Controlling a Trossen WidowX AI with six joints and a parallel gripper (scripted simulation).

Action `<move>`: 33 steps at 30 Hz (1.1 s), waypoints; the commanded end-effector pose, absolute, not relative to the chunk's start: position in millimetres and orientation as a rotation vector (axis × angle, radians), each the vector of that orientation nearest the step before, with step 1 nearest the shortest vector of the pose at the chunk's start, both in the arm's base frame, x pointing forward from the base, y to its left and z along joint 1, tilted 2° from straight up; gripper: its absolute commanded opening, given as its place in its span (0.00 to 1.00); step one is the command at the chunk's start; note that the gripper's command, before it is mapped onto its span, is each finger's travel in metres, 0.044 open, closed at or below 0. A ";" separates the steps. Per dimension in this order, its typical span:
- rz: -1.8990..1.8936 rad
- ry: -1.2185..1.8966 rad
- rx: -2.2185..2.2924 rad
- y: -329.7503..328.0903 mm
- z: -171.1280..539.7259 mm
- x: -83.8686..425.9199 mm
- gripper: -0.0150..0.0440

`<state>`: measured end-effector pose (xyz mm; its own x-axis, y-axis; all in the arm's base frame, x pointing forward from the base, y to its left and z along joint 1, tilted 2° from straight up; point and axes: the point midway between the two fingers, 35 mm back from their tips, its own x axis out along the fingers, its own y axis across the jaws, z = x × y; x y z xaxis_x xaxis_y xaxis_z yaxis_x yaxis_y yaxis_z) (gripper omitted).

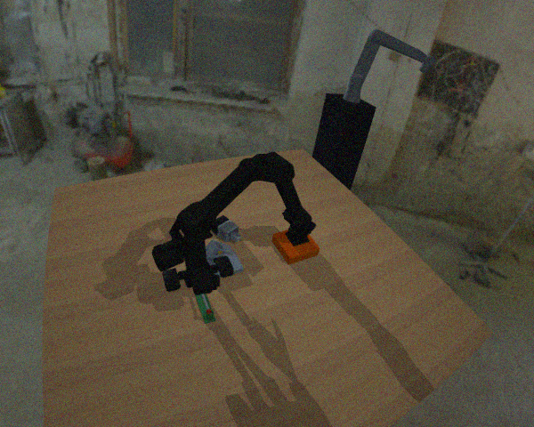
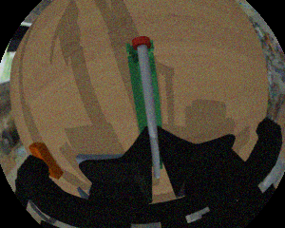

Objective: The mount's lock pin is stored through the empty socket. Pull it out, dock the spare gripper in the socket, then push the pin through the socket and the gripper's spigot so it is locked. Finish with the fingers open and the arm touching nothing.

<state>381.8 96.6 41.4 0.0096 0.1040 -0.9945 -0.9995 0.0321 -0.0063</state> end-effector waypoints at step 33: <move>1.258 1.190 -1.094 93.5 83.9 370.5 1.00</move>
